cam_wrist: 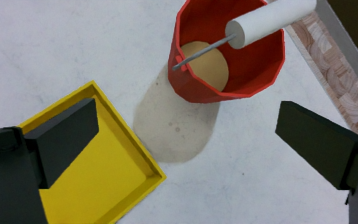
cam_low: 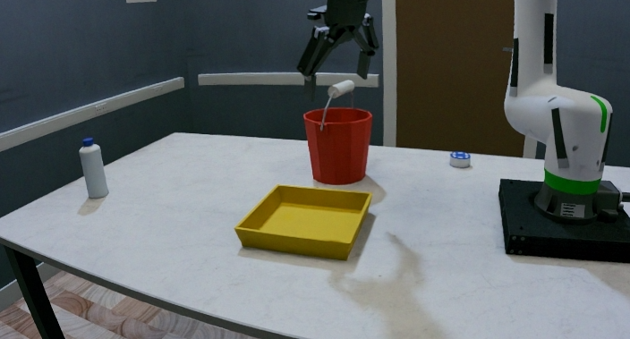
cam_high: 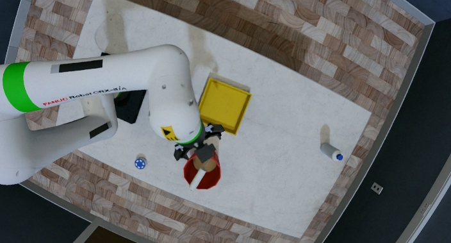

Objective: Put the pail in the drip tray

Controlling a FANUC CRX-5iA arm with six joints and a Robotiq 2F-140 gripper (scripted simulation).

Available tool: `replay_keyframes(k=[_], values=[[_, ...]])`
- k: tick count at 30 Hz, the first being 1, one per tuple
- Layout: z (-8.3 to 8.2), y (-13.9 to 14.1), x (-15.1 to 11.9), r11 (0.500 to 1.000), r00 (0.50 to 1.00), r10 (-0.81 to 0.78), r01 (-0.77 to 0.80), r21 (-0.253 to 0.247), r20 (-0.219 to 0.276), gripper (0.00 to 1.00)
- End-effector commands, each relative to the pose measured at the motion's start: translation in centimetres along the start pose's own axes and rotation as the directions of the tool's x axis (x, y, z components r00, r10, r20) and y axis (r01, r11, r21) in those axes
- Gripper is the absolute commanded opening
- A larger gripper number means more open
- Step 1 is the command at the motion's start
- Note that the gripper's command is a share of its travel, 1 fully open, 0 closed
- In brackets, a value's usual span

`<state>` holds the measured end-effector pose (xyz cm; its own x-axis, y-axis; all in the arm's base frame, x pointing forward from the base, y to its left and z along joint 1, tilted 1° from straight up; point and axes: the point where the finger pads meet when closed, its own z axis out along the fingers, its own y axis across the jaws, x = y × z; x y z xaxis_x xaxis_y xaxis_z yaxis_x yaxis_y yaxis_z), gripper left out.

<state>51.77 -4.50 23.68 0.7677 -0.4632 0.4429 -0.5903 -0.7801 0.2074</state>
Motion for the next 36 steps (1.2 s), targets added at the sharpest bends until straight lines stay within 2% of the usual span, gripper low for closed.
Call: replay_keyframes(k=[1, 2, 8, 14, 16, 18, 19, 23, 28, 29, 30, 31, 35, 36], values=[[-0.2, 0.3, 0.0, 0.999, 0.998, -0.04, 0.041, 0.001, 0.051, 1.0], [-0.4, 0.5, -0.3, 0.996, 0.992, -0.086, 0.085, 0.015, 0.094, 1.0], [-1.0, 0.5, -0.7, 0.983, 0.969, -0.179, 0.17, 0.063, 0.169, 1.0], [-1.9, 0.2, -1.2, 0.955, 0.929, -0.289, 0.261, 0.142, 0.231, 1.0], [-2.3, 0.0, -1.4, 0.941, 0.912, -0.327, 0.291, 0.173, 0.246, 1.0], [-2.3, 0.0, -1.4, 0.941, 0.912, -0.327, 0.291, 0.173, 0.246, 1.0], [-2.9, -0.3, -1.5, 0.916, 0.885, -0.385, 0.332, 0.224, 0.262, 1.0], [-3.7, -0.7, -1.7, 0.878, 0.848, -0.456, 0.381, 0.289, 0.27, 1.0], [-5.0, -1.5, -1.8, 0.808, 0.789, -0.558, 0.444, 0.388, 0.258, 1.0], [-5.1, -1.4, -1.3, 0.817, 0.797, -0.538, 0.412, 0.404, 0.274, 1.0], [-4.5, -0.7, -0.1, 0.878, 0.843, -0.431, 0.309, 0.366, 0.322, 1.0], [-4.3, -0.4, 0.3, 0.897, 0.857, -0.389, 0.268, 0.351, 0.339, 1.0], [-4.3, -0.4, 0.3, 0.899, 0.858, -0.385, 0.265, 0.349, 0.34, 1.0], [-4.0, -0.1, 0.8, 0.917, 0.871, -0.338, 0.22, 0.331, 0.358, 1.0]])
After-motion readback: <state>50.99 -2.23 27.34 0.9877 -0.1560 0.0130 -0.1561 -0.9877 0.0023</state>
